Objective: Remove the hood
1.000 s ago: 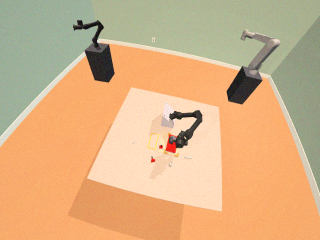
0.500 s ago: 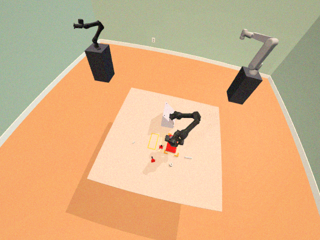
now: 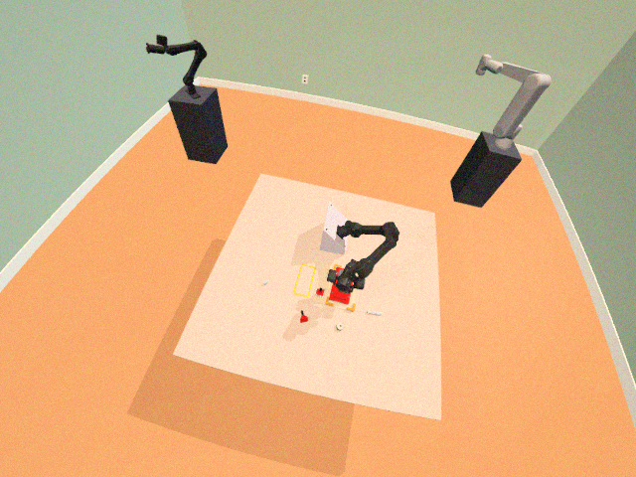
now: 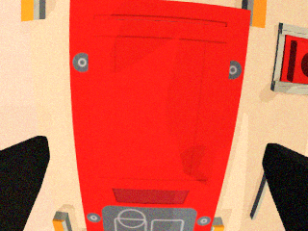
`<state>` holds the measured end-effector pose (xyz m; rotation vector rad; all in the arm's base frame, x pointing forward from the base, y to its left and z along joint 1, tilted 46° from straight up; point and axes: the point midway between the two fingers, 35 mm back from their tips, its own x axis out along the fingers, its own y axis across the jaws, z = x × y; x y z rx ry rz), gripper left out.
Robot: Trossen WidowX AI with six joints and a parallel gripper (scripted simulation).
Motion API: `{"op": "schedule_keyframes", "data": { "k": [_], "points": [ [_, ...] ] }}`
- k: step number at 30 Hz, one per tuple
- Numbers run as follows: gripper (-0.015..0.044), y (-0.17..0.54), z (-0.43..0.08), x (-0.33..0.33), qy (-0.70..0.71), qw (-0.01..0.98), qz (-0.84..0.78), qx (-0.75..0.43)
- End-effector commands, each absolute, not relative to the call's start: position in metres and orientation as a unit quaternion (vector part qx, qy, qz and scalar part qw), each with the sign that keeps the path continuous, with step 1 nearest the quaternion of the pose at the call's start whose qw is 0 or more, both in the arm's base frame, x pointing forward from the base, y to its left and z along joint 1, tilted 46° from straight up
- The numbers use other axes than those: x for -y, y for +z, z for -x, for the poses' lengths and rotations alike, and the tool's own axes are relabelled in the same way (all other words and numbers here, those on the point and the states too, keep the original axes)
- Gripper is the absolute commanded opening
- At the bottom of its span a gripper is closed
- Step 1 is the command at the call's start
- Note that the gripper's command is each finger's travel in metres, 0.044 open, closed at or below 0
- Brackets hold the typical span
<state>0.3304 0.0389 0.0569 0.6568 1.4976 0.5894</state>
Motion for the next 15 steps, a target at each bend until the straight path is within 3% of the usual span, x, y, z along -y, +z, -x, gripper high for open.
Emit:
{"op": "schedule_keyframes", "data": {
  "k": [1,15],
  "points": [
    [0.044,0.0535,-0.3299,-0.0417,0.258,0.644,-0.292,-0.659],
    [0.044,0.0443,-0.3302,-0.0513,0.259,0.643,-0.292,-0.659]
  ]
}}
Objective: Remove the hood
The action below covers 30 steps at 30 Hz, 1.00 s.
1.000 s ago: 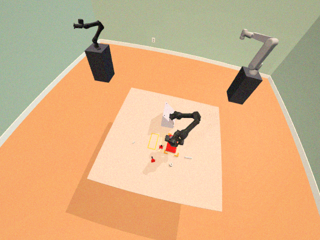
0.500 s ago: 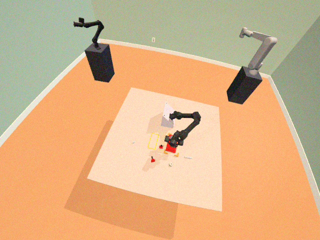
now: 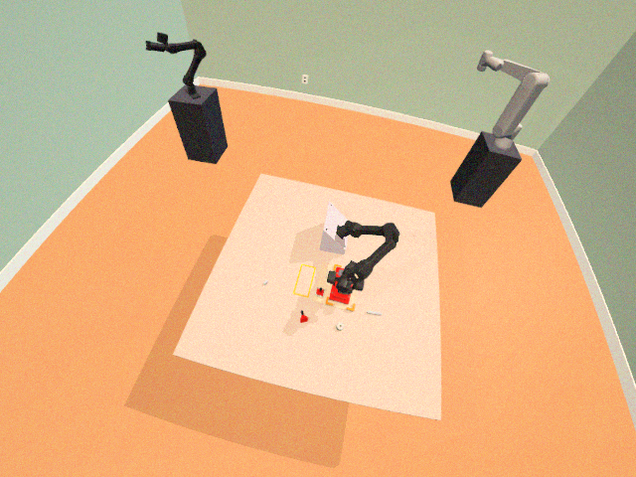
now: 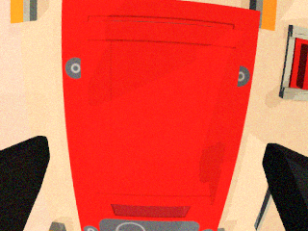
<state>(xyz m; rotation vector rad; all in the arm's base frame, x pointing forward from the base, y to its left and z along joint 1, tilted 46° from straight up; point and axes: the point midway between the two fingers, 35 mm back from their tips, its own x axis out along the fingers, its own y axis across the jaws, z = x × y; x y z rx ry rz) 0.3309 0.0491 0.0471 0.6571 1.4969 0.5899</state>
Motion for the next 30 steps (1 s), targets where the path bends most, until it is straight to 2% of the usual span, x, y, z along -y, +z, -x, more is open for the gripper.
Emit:
{"op": "schedule_keyframes", "data": {
  "k": [1,30],
  "points": [
    [0.044,0.044,-0.33,-0.052,0.259,0.643,-0.292,-0.659],
    [0.044,0.03,-0.33,-0.066,0.259,0.643,-0.292,-0.658]
  ]
}}
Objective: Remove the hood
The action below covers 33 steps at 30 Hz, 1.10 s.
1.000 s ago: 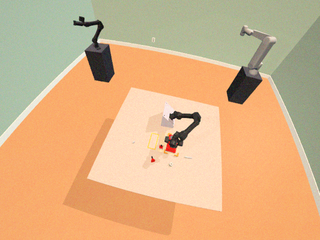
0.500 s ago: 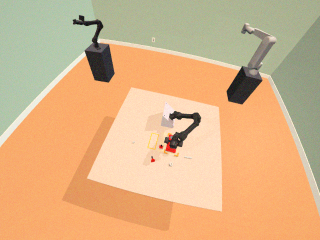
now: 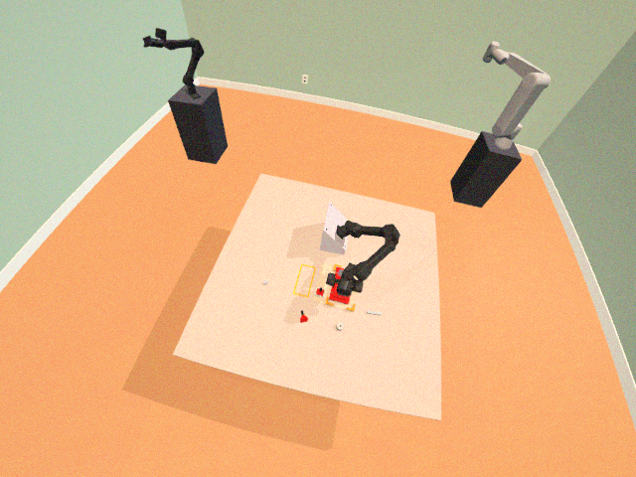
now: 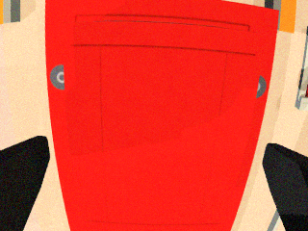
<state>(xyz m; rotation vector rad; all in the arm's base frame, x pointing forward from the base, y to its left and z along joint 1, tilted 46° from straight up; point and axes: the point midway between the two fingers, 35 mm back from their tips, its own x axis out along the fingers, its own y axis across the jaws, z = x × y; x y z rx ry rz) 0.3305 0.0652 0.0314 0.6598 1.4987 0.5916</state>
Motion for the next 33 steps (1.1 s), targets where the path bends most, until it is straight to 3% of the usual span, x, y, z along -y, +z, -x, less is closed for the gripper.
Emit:
{"op": "schedule_keyframes", "data": {
  "k": [1,28,33],
  "points": [
    [0.044,0.0296,-0.3304,-0.0667,0.259,0.643,-0.292,-0.658],
    [0.044,0.0204,-0.3302,-0.0764,0.26,0.643,-0.293,-0.658],
    [0.0328,0.0219,-0.3305,-0.0751,0.26,0.644,-0.29,-0.658]
  ]
}}
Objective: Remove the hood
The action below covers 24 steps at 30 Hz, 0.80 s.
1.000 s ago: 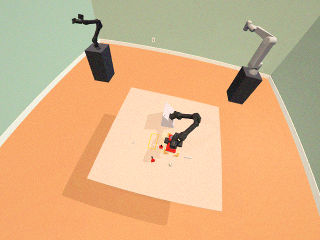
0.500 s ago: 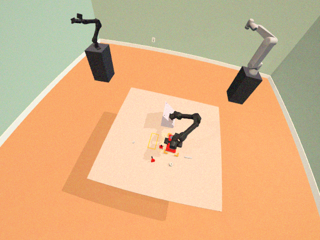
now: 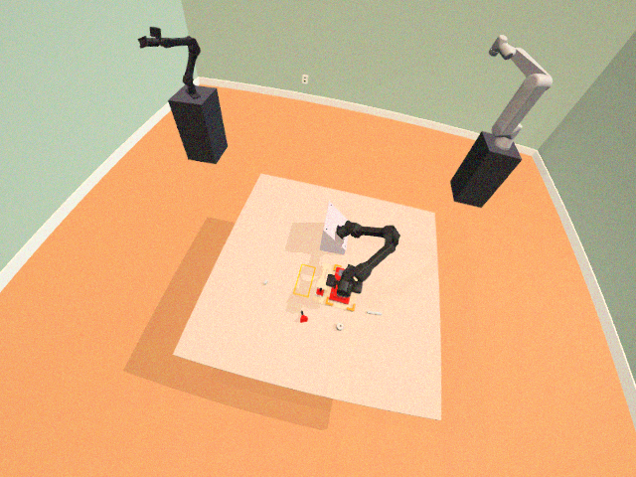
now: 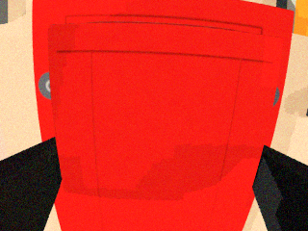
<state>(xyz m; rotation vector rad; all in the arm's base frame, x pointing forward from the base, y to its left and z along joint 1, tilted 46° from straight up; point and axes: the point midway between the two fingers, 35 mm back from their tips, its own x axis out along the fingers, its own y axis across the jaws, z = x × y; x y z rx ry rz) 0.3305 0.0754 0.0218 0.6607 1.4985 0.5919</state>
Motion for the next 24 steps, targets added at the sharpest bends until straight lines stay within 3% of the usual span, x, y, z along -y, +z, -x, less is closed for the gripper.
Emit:
{"op": "schedule_keyframes", "data": {
  "k": [1,8,18,24],
  "points": [
    [0.0322,0.0219,-0.3305,-0.0751,0.26,0.644,-0.29,-0.658],
    [0.0275,0.0219,-0.3305,-0.0751,0.26,0.644,-0.29,-0.658],
    [0.0012,0.0251,-0.3307,-0.0716,0.26,0.644,-0.29,-0.658],
    [0.0,0.0278,-0.3308,-0.0688,0.26,0.644,-0.29,-0.658]
  ]
}}
